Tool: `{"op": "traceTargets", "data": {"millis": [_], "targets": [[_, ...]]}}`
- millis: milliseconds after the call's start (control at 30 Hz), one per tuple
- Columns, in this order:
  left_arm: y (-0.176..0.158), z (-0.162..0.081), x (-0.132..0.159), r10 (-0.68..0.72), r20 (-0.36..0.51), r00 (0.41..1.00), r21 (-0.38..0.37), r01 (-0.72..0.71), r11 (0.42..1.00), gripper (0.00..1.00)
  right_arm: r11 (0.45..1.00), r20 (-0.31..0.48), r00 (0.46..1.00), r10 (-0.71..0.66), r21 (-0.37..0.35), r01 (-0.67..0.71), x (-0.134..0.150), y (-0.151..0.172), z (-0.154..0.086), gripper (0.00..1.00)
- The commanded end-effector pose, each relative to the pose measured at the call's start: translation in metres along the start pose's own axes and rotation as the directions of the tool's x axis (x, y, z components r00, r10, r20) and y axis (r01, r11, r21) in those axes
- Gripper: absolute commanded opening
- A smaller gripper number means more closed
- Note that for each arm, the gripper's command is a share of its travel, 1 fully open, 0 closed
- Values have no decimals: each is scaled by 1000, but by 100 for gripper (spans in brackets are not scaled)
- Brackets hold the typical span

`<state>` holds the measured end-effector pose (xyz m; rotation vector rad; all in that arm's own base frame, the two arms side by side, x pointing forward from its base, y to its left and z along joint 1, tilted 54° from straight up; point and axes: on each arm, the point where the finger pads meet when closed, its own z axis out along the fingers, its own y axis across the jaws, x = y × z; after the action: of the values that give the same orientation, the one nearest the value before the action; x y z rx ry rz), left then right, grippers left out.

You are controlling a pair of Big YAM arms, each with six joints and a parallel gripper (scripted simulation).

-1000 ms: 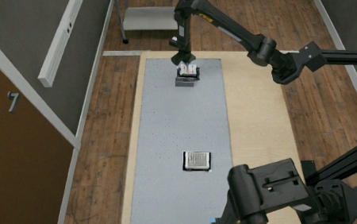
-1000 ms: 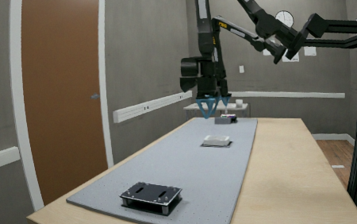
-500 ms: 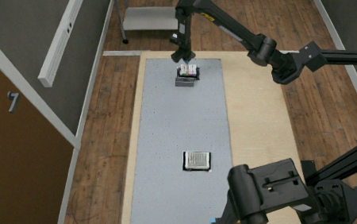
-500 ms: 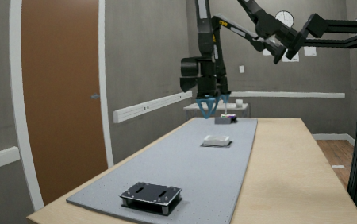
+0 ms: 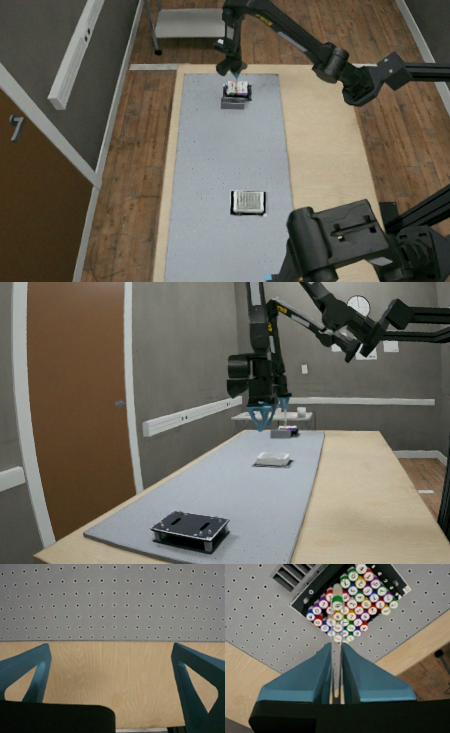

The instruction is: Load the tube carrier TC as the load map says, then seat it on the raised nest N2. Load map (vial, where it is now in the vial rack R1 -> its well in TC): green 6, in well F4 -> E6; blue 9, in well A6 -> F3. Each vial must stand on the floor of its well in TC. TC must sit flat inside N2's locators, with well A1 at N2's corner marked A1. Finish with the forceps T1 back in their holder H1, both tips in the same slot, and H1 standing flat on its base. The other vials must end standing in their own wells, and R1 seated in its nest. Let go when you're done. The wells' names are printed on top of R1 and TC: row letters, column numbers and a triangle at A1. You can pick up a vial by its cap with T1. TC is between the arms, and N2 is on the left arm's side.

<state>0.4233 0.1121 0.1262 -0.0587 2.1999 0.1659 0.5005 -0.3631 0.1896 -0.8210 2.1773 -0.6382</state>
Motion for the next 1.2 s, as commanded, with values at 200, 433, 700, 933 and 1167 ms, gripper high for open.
{"op": "traceTargets", "data": {"millis": [200,433,700,933,1167], "targets": [[0,0,0,4,2,1000,1,-4,1000,100,1000,-20,1000,-2,-11,2,6,2,-17,9],[0,0,0,4,2,1000,1,-4,1000,100,999,5,1000,-23,37,23,-3,-12,-31,9],[0,0,0,4,2,1000,1,-4,1000,100,999,12,999,-34,20,34,-16,-1,-25,9],[0,0,0,4,2,1000,1,-4,1000,100,1000,14,1000,-19,19,18,-22,7,-25,9],[0,0,0,4,2,1000,1,-4,1000,100,1000,16,1000,-18,19,18,-30,16,-25,9]]}}
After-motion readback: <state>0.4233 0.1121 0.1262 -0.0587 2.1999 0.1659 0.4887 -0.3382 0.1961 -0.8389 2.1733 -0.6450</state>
